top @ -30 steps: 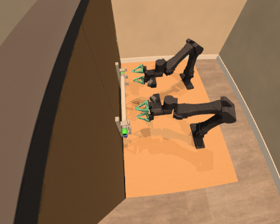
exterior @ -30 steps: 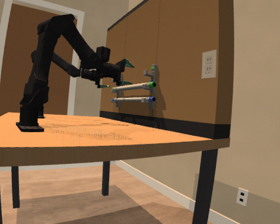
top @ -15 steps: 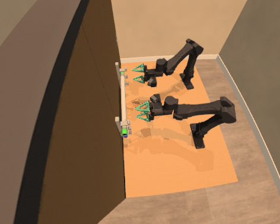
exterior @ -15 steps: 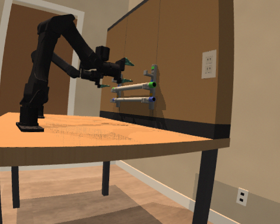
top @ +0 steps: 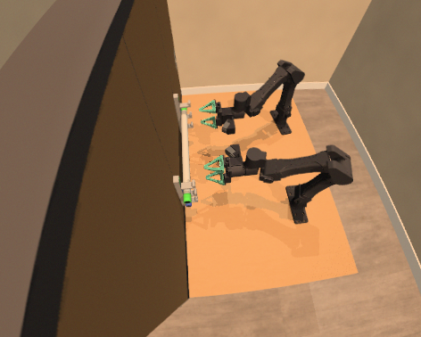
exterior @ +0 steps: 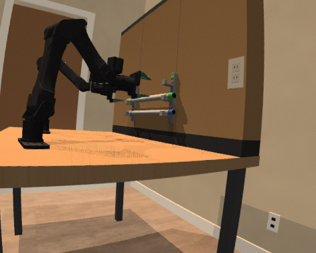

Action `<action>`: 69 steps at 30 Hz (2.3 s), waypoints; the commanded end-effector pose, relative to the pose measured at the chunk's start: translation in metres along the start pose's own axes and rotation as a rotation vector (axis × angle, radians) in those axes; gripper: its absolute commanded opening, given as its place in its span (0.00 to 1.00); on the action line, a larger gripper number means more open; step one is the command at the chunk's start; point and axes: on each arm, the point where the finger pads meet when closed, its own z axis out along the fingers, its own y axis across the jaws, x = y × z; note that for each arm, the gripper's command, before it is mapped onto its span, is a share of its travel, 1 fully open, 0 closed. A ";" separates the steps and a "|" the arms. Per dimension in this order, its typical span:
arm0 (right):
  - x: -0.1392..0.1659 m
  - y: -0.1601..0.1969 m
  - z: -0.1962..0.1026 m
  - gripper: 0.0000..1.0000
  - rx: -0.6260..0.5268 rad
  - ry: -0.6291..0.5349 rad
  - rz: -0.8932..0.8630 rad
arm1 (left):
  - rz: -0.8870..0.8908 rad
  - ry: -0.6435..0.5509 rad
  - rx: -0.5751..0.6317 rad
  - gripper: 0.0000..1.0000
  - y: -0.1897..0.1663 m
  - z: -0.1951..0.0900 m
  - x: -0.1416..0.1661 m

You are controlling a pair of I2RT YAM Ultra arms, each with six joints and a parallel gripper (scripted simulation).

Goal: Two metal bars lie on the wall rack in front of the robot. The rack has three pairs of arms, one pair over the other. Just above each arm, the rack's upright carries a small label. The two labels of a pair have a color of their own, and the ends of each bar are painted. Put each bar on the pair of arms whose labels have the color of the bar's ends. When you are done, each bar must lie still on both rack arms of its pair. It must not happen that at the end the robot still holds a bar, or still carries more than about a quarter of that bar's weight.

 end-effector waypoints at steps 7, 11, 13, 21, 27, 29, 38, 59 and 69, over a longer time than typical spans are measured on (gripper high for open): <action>0.002 0.005 0.000 0.83 0.034 0.001 0.024 | -0.024 0.008 -0.049 0.84 -0.001 0.001 0.005; 0.002 0.011 0.001 0.82 0.034 0.001 0.024 | -0.024 0.008 -0.049 0.82 -0.007 0.001 0.004; 0.002 0.013 0.001 0.81 0.034 0.001 0.024 | -0.024 0.008 -0.049 0.82 -0.010 0.002 0.004; 0.002 0.022 0.001 0.78 0.034 0.001 0.024 | -0.024 0.008 -0.049 0.79 -0.019 0.002 0.004; 0.002 0.031 0.001 0.76 0.034 0.001 0.024 | -0.024 0.008 -0.049 0.77 -0.027 0.002 0.004; 0.001 0.034 0.001 0.75 0.034 0.001 0.024 | -0.024 0.008 -0.049 0.76 -0.030 0.003 0.004; 0.001 0.035 0.010 0.74 0.034 0.001 0.024 | -0.024 0.008 -0.049 0.75 -0.031 0.011 0.004; 0.001 0.034 0.036 0.74 0.034 0.001 0.024 | -0.024 0.008 -0.049 0.75 -0.030 0.037 0.004; 0.001 0.033 0.047 0.74 0.034 0.001 0.024 | -0.024 0.008 -0.049 0.75 -0.029 0.048 0.004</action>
